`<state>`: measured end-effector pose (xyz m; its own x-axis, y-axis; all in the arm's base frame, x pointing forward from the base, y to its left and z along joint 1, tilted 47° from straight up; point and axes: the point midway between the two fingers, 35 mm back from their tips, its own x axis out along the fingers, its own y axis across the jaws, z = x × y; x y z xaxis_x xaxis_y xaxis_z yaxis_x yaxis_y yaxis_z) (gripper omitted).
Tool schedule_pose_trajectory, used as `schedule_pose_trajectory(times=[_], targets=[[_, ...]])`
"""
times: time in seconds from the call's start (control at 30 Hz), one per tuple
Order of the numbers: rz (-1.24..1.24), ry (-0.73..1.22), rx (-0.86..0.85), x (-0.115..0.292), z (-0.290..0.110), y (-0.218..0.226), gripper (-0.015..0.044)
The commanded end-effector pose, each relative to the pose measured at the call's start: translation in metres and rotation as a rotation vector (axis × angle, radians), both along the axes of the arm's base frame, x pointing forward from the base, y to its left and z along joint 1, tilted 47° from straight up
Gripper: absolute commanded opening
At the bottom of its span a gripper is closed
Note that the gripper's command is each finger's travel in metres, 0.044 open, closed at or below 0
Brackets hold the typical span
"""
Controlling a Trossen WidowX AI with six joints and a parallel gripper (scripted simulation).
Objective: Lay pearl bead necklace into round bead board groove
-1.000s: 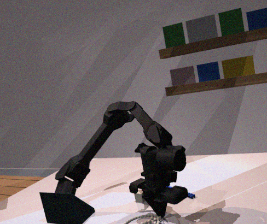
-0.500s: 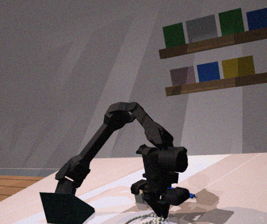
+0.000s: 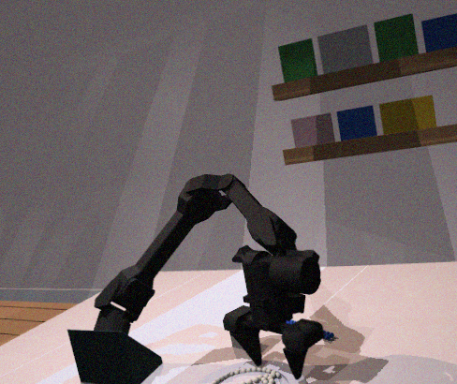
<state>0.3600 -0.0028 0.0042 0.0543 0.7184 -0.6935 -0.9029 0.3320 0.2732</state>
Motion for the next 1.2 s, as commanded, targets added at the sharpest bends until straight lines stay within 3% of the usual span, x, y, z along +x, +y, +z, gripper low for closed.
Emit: schedule_pose_trajectory(times=[0.0,0.73,1.13,1.17], targets=[[0.002,-0.006,0.001,0.0,0.002,-0.001,0.044],[0.002,-0.006,0.001,0.0,0.002,-0.001,0.044],[-0.218,0.222,0.008,-0.059,-0.021,-0.054,0.0125],[-0.239,0.244,0.011,-0.065,-0.023,-0.058,0.012]])
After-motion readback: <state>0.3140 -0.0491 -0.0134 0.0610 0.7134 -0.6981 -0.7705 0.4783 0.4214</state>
